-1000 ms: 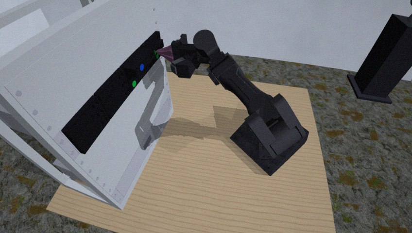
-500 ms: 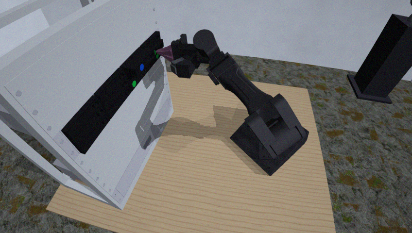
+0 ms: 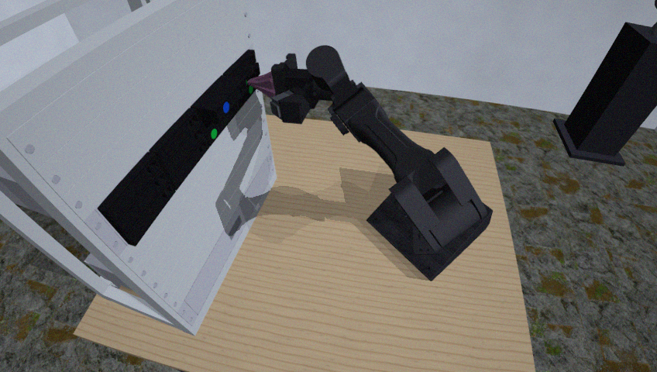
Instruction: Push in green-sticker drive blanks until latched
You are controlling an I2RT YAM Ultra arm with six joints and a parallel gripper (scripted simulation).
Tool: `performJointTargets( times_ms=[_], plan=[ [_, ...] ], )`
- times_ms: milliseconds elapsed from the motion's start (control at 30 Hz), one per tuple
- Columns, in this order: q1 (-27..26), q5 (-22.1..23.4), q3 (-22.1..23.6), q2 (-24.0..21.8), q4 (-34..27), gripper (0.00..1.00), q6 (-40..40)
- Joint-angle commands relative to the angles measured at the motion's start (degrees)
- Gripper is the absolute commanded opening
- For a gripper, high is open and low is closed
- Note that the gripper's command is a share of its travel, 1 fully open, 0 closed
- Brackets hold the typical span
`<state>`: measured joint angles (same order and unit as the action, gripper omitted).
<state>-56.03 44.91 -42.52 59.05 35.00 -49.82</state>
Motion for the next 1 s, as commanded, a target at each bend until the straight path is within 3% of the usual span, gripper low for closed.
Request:
performJointTargets(
  times_ms=[0,967],
  plan=[
    [0.7,-4.3,-3.5,0.8,2.3,0.0,0.3],
    [0.8,-4.5,-4.5,1.2,1.6,0.0,0.2]
  ],
)
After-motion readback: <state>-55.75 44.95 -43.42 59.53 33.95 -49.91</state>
